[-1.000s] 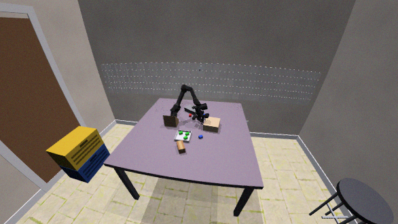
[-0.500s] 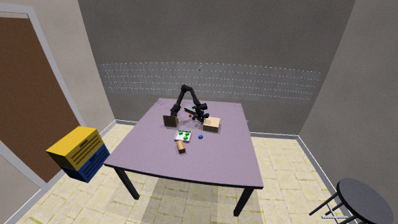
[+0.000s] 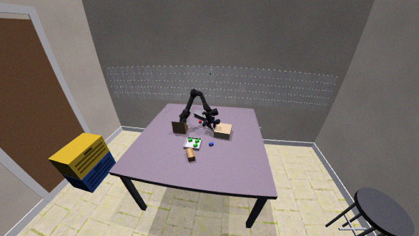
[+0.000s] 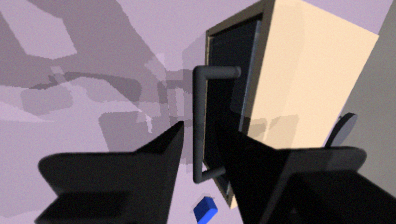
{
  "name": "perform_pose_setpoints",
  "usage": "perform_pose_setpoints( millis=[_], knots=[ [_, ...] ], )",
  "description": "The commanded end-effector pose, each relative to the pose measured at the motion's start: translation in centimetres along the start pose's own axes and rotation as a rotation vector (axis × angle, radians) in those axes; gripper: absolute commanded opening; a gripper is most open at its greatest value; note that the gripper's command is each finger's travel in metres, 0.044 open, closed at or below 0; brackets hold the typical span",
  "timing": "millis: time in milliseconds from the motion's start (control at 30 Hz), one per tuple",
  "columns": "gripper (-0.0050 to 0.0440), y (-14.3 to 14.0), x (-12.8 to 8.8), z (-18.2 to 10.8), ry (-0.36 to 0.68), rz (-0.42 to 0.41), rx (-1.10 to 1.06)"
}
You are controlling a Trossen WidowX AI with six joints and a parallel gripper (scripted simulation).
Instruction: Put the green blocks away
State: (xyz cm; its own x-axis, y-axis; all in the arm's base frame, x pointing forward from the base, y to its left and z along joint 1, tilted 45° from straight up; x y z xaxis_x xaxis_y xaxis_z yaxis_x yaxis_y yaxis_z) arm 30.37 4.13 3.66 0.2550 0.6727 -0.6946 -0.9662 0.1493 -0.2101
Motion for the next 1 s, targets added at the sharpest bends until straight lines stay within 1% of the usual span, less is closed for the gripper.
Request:
perform_pose_setpoints(
  millis=[0, 267, 333, 833, 900, 967],
  knots=[
    [0.0148, 0.2, 0.0, 0.0, 0.0, 0.003, 0.001],
    [0.0148, 0.2, -2.1, 0.0, 0.0, 0.003, 0.001],
    [0.0148, 0.2, -2.1, 0.0, 0.0, 0.003, 0.001],
    [0.0148, 0.2, -6.1, 0.0, 0.0, 0.003, 0.001],
    [0.0148, 0.2, -6.1, 0.0, 0.0, 0.003, 0.001],
    [0.0148, 0.2, -6.7, 0.0, 0.0, 0.003, 0.001]
  ],
)
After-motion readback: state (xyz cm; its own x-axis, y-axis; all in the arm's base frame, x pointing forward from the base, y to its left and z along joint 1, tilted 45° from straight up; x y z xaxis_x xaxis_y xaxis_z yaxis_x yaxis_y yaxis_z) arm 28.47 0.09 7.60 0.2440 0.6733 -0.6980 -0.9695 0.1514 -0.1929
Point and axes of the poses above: the point midway between the two fingers, 35 mm back from their tips, its own x axis out along the fingers, its own y axis across the jaws, z = x × y, the point moved 5 cm from there along -x, back along the fingers, and after that the axes turned 4 degrees about -x, right-handed, at the moved point
